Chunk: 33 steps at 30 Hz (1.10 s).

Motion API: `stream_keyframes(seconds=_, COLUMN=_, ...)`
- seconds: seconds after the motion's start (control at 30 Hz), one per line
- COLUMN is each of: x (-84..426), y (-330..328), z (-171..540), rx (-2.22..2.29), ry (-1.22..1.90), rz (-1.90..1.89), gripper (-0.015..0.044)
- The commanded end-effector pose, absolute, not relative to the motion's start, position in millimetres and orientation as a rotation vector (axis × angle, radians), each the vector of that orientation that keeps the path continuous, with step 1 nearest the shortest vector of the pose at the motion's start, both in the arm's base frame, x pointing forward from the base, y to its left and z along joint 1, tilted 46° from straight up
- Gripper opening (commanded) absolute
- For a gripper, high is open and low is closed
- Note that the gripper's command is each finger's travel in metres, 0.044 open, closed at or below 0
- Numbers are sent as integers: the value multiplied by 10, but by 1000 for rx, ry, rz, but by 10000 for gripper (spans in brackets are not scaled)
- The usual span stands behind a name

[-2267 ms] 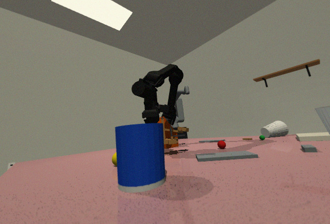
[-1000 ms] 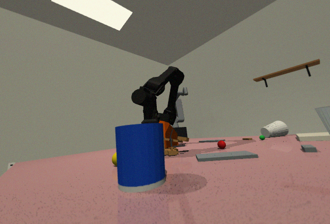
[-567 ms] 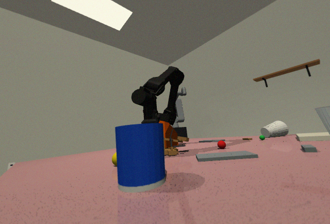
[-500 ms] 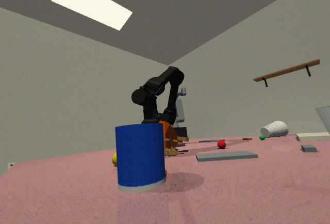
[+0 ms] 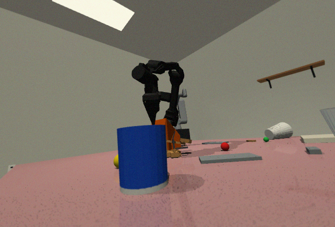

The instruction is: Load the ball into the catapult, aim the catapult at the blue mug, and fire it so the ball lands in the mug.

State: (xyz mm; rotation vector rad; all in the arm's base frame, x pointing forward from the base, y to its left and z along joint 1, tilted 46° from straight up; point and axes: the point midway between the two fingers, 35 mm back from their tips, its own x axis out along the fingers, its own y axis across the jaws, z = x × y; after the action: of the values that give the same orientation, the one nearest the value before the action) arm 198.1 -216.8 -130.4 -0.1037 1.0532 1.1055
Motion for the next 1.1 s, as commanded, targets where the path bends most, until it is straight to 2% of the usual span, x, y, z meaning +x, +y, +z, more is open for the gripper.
stream_keyframes(seconds=0.0, x=1972, y=-2087, z=-1361, rx=-86, ry=1053, rz=1123, gripper=440)
stream_keyframes(seconds=1.07, x=1952, y=-2112, z=-1327, rx=719, ry=1509, rz=480, gripper=440)
